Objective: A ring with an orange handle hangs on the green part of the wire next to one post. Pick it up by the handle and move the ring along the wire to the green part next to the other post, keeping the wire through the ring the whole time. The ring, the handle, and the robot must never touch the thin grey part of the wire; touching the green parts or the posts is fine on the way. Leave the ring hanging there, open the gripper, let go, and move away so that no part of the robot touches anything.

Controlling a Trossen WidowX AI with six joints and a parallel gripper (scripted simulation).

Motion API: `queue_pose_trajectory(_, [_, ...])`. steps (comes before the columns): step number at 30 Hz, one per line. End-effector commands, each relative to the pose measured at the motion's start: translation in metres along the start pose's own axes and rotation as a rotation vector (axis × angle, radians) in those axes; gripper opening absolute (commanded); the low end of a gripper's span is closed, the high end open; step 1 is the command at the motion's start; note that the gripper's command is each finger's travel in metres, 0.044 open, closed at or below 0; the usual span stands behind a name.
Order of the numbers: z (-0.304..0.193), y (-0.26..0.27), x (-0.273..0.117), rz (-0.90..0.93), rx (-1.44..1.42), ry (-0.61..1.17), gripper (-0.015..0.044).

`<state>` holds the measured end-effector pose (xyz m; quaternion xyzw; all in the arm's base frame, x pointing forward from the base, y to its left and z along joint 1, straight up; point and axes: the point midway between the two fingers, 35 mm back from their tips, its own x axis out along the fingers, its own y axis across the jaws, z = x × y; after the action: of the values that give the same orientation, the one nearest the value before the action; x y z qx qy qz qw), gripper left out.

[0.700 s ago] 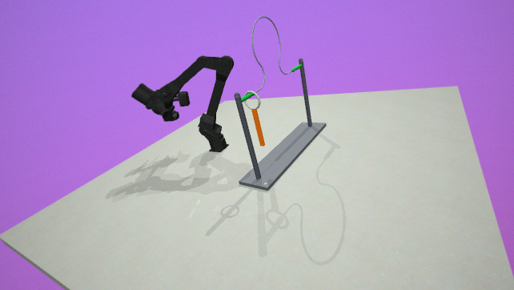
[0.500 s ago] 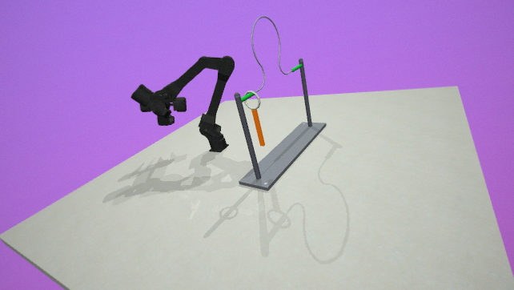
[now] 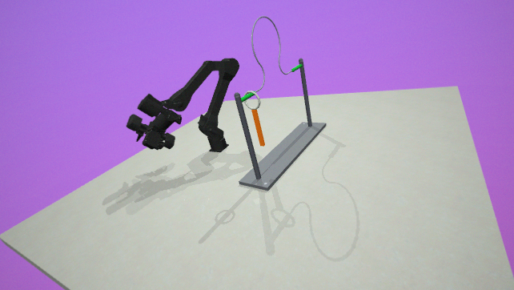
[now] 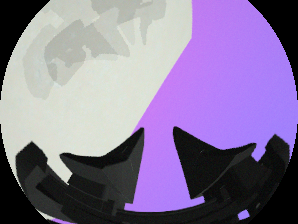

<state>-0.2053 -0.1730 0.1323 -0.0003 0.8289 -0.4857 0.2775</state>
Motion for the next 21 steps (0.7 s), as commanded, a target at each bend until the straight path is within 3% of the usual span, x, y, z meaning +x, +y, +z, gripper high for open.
queue_pose_trajectory(1, [0.049, 0.004, -0.013, -0.030, 0.089, -0.251, 0.0160])
queue_pose_trajectory(11, [0.165, 0.029, -0.102, 0.084, 0.287, -0.976, 0.0160])
queue_pose_trajectory(21, [0.205, 0.088, -0.228, 0.524, 0.295, -1.593, 0.0160])
